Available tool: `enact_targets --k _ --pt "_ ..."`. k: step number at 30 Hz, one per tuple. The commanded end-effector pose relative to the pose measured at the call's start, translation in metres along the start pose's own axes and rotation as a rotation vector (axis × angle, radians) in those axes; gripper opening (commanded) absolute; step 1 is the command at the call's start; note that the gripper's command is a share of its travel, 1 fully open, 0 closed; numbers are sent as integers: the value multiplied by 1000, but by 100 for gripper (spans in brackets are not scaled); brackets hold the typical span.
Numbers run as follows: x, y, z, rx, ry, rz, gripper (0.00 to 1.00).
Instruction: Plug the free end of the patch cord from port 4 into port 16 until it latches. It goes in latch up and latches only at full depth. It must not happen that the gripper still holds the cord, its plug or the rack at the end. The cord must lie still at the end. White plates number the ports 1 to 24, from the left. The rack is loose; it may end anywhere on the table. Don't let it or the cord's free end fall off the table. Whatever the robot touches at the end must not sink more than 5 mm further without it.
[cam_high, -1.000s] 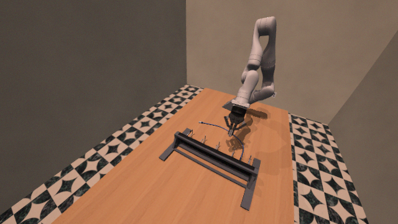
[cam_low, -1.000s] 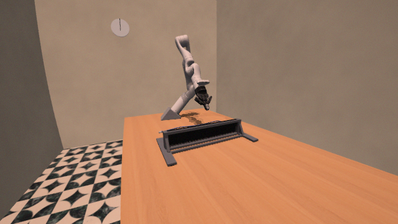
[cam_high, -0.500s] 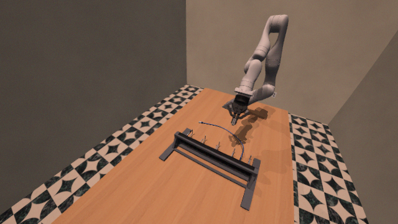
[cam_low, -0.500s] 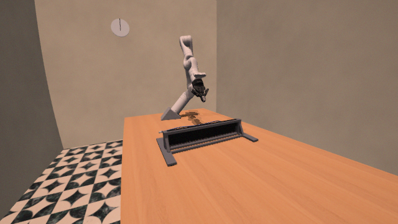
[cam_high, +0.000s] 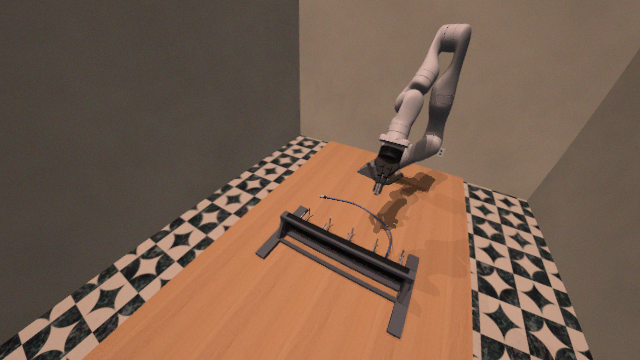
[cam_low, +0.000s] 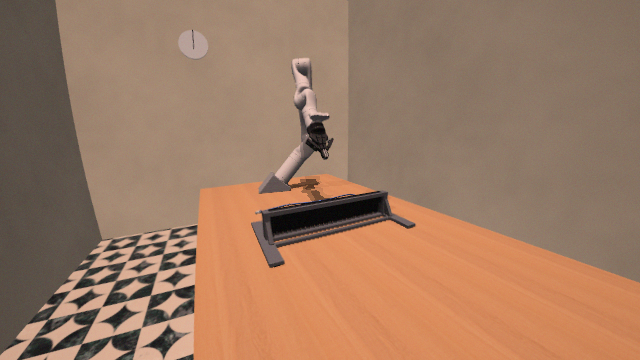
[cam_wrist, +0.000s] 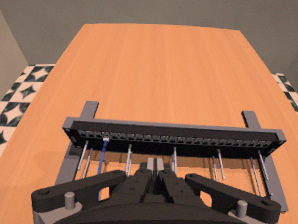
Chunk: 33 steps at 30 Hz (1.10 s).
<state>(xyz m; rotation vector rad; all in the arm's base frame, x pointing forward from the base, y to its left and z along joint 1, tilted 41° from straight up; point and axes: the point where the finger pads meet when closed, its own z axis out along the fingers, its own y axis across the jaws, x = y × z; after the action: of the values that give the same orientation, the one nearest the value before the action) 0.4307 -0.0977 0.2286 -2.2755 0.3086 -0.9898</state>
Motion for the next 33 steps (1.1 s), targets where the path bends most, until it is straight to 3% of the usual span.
enact_targets --k 1,16,27,33 --pt "2 -2 -1 3 2 3 0" --pt "2 30 0 6 4 5 0" --pt "1 83 0 6 4 5 0" --pt "0 94 0 5 3 5 0"
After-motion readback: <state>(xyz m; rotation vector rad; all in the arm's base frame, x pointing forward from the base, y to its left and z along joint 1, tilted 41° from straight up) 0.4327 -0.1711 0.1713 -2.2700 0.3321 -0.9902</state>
